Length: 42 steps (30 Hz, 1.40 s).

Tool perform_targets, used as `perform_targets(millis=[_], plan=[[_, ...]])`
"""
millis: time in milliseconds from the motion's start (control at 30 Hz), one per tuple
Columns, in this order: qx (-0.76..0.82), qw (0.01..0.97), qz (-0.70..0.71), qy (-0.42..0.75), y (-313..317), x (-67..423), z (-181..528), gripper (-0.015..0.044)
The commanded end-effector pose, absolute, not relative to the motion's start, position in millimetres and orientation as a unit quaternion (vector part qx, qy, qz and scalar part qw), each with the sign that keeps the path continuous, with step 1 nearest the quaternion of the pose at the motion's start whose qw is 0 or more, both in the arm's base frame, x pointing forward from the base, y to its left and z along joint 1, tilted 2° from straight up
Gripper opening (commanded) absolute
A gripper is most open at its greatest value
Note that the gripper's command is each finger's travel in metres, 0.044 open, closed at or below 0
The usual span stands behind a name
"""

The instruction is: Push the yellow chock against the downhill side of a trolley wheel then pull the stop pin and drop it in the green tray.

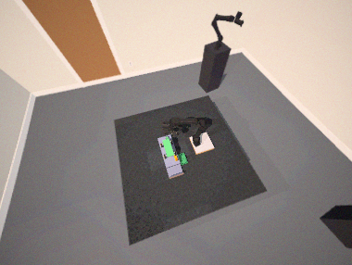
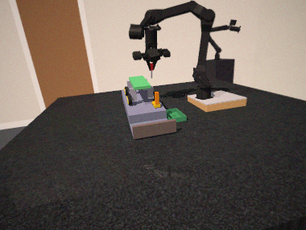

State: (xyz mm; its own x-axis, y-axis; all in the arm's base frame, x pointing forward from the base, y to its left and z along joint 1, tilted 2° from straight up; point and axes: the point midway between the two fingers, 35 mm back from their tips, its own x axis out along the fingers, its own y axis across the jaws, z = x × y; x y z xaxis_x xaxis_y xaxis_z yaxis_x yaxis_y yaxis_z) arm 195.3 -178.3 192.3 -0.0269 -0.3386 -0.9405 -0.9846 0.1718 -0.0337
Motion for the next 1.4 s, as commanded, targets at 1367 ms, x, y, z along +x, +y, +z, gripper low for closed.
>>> perform_targets(millis=[1367], plan=[[-0.532,0.455,0.364,0.614,-45.4,220.0,167.9,0.0000]])
